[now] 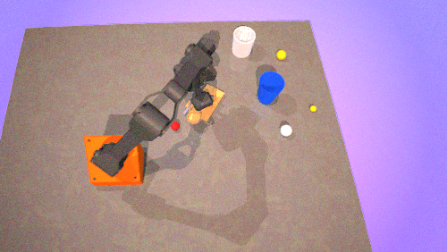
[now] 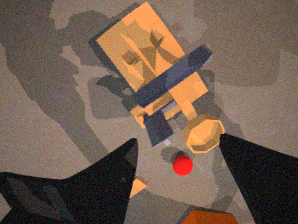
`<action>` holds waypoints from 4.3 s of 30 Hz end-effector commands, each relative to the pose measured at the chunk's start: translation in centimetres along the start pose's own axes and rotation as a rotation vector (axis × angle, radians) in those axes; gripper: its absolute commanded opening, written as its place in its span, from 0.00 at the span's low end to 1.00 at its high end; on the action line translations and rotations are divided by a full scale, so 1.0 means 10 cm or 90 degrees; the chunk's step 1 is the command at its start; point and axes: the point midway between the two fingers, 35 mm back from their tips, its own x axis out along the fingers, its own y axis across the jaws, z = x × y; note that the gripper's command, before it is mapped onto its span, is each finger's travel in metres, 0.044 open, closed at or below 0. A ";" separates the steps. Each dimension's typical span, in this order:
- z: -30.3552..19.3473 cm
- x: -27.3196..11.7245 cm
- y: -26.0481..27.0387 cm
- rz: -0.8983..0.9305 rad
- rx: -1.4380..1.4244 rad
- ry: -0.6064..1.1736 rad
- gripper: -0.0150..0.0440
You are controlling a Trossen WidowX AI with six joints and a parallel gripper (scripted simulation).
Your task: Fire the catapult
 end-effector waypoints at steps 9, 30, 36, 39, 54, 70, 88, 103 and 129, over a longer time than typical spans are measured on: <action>-0.93 0.44 -0.25 0.029 0.240 0.035 0.76; -0.98 0.62 -0.25 0.030 0.253 0.036 0.76; -0.98 0.70 -0.25 0.030 0.253 0.036 0.76; -0.98 0.75 -0.24 0.030 0.253 0.036 0.76; -0.99 0.99 -0.24 0.029 0.253 0.036 0.76; -0.99 1.00 -0.24 0.029 0.253 0.036 0.47; -0.92 0.09 -0.26 0.034 0.252 0.036 0.25; -0.89 -0.25 -0.30 0.018 0.194 0.051 0.25; -0.30 0.05 -0.39 -0.026 -0.252 0.190 0.25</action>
